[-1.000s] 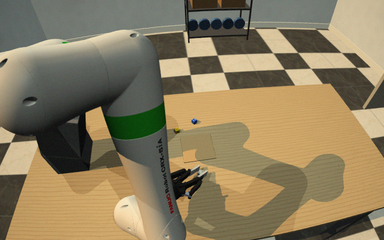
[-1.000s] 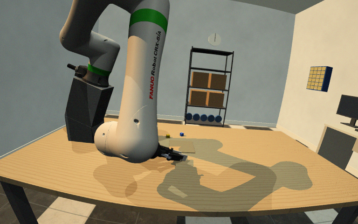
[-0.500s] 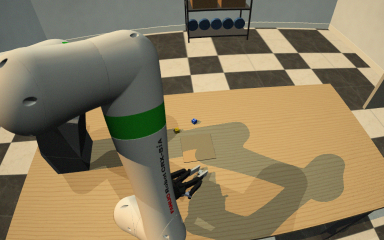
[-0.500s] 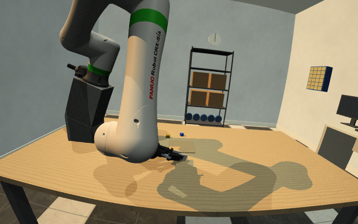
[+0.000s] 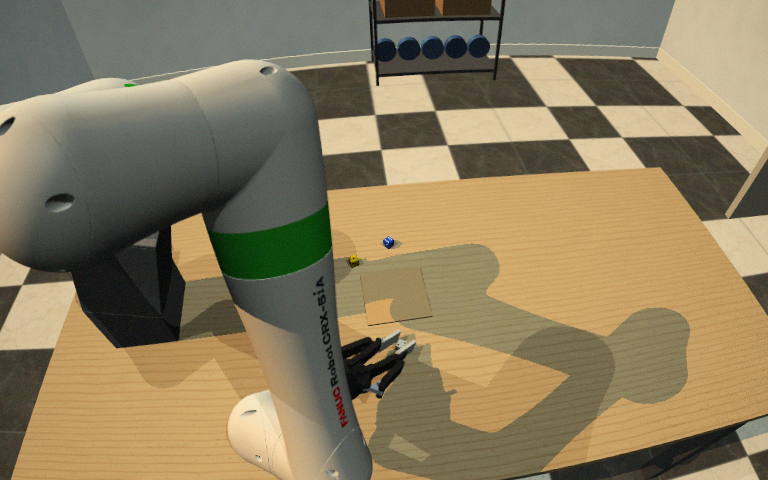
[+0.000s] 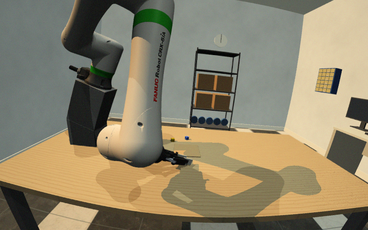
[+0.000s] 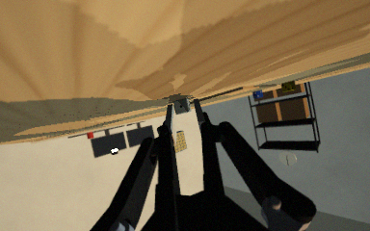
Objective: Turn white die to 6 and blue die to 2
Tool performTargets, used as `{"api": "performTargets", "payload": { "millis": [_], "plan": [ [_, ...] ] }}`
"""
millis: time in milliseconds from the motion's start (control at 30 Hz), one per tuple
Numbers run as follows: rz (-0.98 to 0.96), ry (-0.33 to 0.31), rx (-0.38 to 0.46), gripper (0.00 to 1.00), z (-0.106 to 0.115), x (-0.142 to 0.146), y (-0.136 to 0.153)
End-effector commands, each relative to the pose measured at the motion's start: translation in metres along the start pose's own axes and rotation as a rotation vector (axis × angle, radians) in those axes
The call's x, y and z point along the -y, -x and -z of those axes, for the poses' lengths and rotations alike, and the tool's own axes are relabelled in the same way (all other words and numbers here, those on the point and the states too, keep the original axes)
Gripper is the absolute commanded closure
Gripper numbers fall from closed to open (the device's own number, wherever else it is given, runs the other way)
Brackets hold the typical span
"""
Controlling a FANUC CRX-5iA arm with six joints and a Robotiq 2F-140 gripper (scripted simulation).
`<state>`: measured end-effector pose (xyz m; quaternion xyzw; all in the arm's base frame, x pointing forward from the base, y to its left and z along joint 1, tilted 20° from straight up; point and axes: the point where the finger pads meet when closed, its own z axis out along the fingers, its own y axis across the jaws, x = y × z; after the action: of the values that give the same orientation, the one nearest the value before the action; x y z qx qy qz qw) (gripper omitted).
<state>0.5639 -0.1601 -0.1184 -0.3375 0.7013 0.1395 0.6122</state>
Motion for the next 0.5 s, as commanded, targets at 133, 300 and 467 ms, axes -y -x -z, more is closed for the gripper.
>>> {"api": "performTargets", "payload": {
  "millis": [133,300,467],
  "plan": [
    [0.0,0.0,0.0,0.79,0.0001,0.0001,0.0],
    [0.0,0.0,0.0,0.79,0.0001,0.0001,0.0],
    [0.0,0.0,0.0,0.79,0.0033,0.0001,0.0]
  ]
}}
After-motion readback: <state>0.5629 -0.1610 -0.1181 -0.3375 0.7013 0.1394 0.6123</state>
